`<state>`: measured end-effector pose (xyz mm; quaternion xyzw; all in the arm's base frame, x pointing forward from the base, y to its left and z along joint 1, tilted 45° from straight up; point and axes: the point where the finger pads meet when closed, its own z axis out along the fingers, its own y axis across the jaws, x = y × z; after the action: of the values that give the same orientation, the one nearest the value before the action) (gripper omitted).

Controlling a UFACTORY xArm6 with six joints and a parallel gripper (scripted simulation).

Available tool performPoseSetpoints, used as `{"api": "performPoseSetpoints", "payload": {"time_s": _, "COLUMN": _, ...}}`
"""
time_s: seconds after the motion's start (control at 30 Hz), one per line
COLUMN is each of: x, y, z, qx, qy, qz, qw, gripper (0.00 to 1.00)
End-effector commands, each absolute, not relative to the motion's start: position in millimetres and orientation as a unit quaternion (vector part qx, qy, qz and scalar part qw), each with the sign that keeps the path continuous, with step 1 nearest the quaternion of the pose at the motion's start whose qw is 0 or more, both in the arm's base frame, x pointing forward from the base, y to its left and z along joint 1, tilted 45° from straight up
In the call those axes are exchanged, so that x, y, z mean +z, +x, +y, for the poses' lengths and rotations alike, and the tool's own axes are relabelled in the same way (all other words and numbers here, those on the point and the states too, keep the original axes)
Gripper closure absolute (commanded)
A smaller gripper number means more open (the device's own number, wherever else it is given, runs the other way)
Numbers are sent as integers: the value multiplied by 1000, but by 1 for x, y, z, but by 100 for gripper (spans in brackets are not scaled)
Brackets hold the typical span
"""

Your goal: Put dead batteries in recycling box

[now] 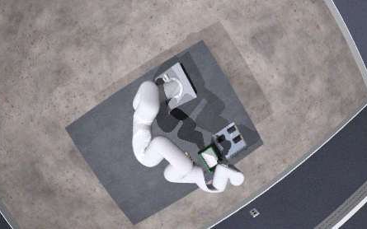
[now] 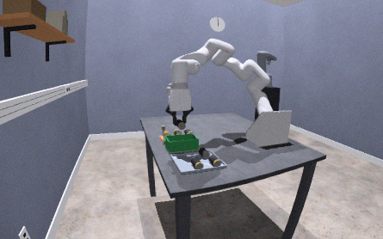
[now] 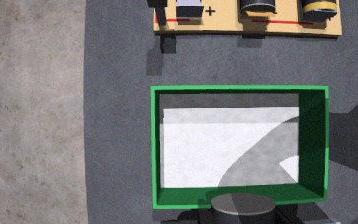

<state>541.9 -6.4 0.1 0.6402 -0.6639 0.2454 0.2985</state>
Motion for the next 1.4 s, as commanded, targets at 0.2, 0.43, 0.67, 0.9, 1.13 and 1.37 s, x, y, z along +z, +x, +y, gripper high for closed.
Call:
{"api": "performPoseSetpoints", "payload": {"time_s": 0.2, "x": 90, "y": 556, "z": -94, "qx": 246, "qy": 643, "qz": -663, "qw": 293, "gripper": 72}}
{"api": "performPoseSetpoints", "payload": {"time_s": 0.43, "x": 127, "y": 561, "z": -131, "qx": 246, "qy": 643, "qz": -663, "qw": 293, "gripper": 72}}
{"api": "performPoseSetpoints", "payload": {"time_s": 0.67, "x": 147, "y": 564, "z": -152, "qx": 246, "qy": 643, "qz": -663, "qw": 293, "gripper": 72}}
{"api": "performPoseSetpoints", "payload": {"time_s": 0.9, "x": 147, "y": 564, "z": -152, "qx": 246, "qy": 643, "qz": -663, "qw": 293, "gripper": 72}}
{"api": "performPoseSetpoints", "payload": {"time_s": 1.13, "x": 147, "y": 564, "z": -152, "qx": 246, "qy": 643, "qz": -663, "qw": 293, "gripper": 72}}
{"api": "performPoseSetpoints", "payload": {"time_s": 1.37, "x": 147, "y": 564, "z": -152, "qx": 246, "qy": 643, "qz": -663, "qw": 293, "gripper": 72}}
